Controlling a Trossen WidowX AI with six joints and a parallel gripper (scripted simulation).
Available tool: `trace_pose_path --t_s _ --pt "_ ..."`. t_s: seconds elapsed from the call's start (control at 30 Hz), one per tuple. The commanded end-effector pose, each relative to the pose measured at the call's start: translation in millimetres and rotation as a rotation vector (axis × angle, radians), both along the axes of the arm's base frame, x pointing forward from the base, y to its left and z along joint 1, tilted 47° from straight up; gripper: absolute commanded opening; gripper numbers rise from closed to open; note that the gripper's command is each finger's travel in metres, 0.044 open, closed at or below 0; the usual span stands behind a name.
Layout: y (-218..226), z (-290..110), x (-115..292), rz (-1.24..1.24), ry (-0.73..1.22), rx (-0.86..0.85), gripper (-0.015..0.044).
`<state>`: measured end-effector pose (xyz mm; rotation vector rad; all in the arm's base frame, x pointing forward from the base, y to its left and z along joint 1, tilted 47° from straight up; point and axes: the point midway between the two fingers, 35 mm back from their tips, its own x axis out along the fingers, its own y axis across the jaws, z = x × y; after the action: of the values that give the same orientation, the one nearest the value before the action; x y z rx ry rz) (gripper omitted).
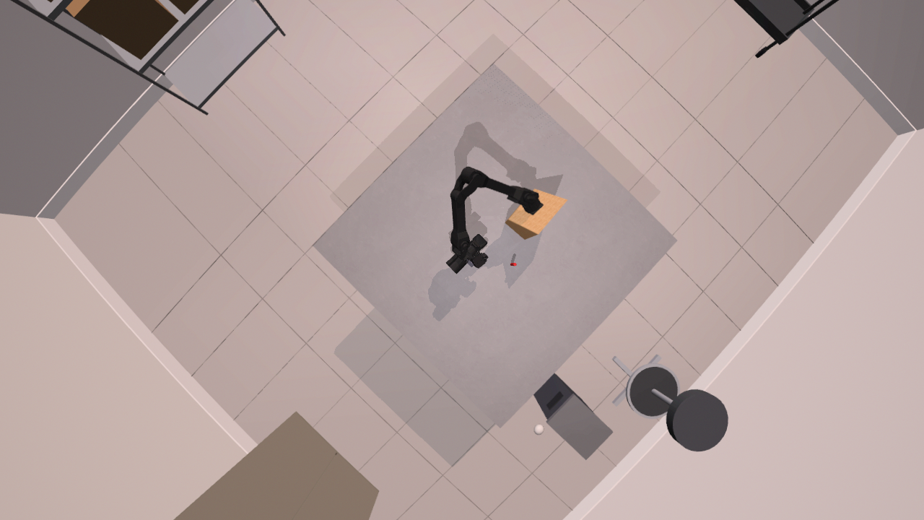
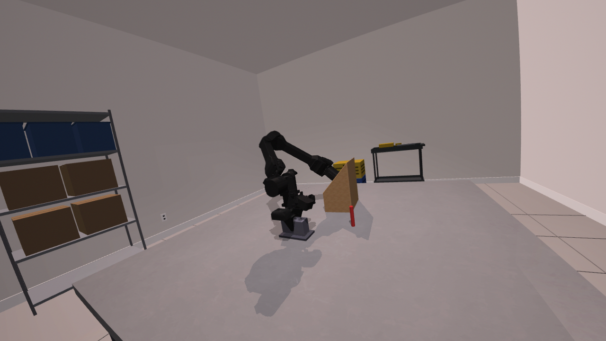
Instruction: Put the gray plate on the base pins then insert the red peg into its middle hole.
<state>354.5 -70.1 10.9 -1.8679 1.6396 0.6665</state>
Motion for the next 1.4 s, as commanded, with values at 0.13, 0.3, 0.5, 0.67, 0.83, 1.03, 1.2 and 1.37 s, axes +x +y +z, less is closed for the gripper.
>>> trace_pose_path --t_s 0.13,0.3,0.5,0.67,0.83,1.03,1.2,1.37 --pt "0.0 0.3 -0.1 -0.002 -0.001 0.000 0.0394" --pt "0.0 0.3 -0.1 -0.002 -0.001 0.000 0.0440" --pt "43.9 37.0 -1.5 -0.002 0.003 0.009 0.0440" --pt "84.3 79.6 -13.9 -0.003 0.005 0.000 0.0440" --pt "87.3 77.2 -9.8 -0.003 0.005 0.000 0.0440" --pt "105.8 59.6 -16.0 -0.189 -0.189 0.047 0.0440" --pt "130.7 34.9 -28.2 -0.464 -0.465 0.110 0.0440" --pt "153.1 11.1 -43.9 -0.744 -0.739 0.165 0.0440"
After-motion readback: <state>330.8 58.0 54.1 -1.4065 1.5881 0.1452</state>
